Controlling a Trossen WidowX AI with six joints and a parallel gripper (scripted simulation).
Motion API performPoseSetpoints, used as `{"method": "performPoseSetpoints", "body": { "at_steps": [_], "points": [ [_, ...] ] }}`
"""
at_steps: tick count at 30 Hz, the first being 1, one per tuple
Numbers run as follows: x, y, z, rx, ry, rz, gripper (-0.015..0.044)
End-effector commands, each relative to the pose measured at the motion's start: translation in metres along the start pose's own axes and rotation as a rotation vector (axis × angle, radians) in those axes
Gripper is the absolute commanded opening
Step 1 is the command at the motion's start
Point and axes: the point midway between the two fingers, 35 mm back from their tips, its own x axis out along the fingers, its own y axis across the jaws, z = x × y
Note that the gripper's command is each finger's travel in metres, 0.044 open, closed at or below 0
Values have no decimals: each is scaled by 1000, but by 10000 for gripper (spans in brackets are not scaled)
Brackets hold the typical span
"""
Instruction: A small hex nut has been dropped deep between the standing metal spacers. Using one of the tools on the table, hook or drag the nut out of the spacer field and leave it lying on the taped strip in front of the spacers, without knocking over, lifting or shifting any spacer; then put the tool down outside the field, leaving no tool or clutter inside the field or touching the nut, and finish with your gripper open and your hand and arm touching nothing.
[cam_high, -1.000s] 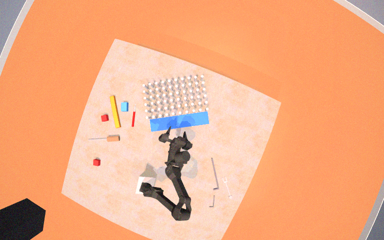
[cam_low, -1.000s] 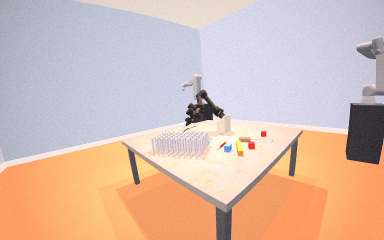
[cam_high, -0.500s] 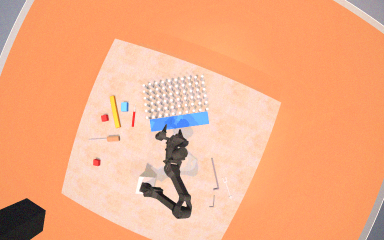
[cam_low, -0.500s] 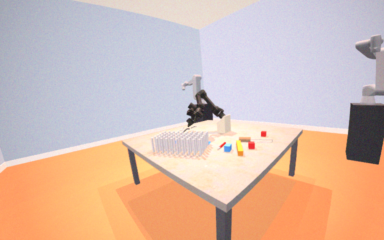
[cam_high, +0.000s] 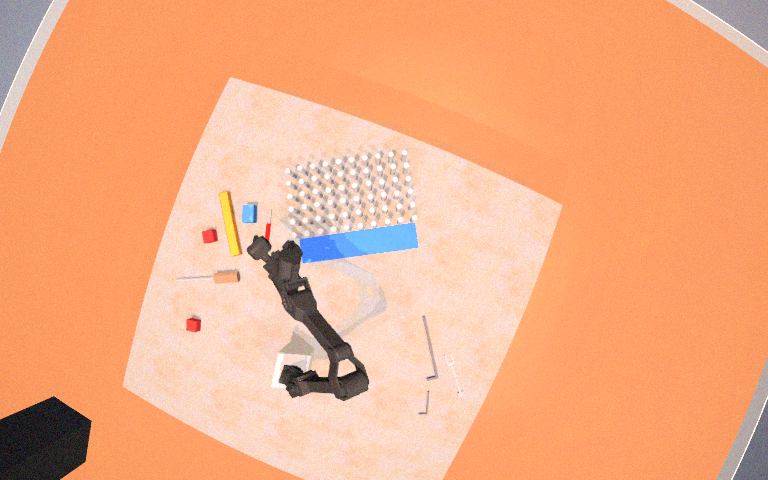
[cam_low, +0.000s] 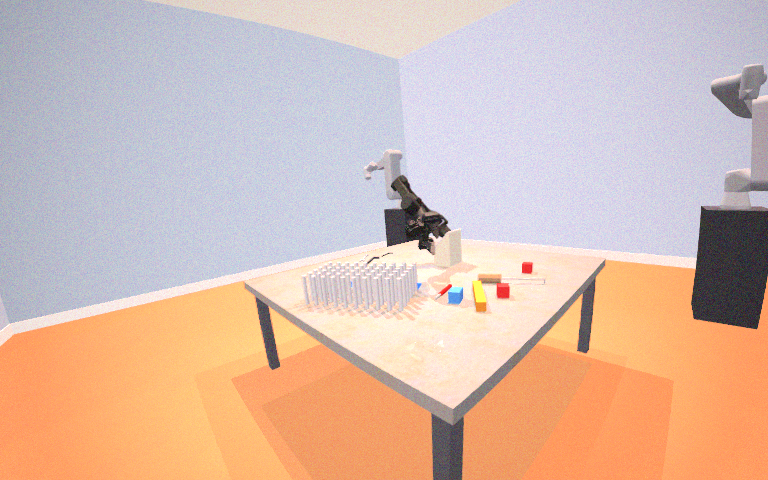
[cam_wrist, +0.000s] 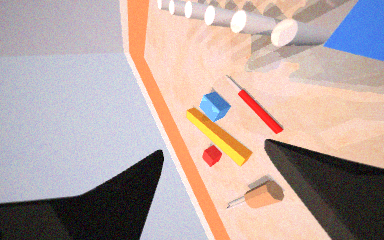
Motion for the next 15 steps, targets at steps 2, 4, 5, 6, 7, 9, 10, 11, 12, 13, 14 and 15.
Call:
{"method": "performPoseSetpoints", "body": {
  "at_steps": [2, 4, 5, 6, 7, 9, 10, 11, 12, 13, 14, 15],
  "points": [
    [28, 16, -78, 264, 175, -152, 440],
    [36, 18, -107, 366, 214, -230, 440],
    [38, 18, -119, 409, 226, -267, 440],
    [41, 17, -131, 450, 234, -304, 440],
    [43, 16, -144, 492, 239, -343, 440],
    [47, 13, -168, 573, 238, -425, 440],
    [48, 11, -180, 612, 233, -466, 440],
    [49, 9, -191, 650, 224, -506, 440],
    [50, 7, -198, 673, 217, -531, 440],
    [50, 6, -200, 683, 213, -541, 440],
    [50, 6, -201, 684, 213, -542, 440],
    [50, 6, -201, 684, 213, -542, 440]
  ]
}}
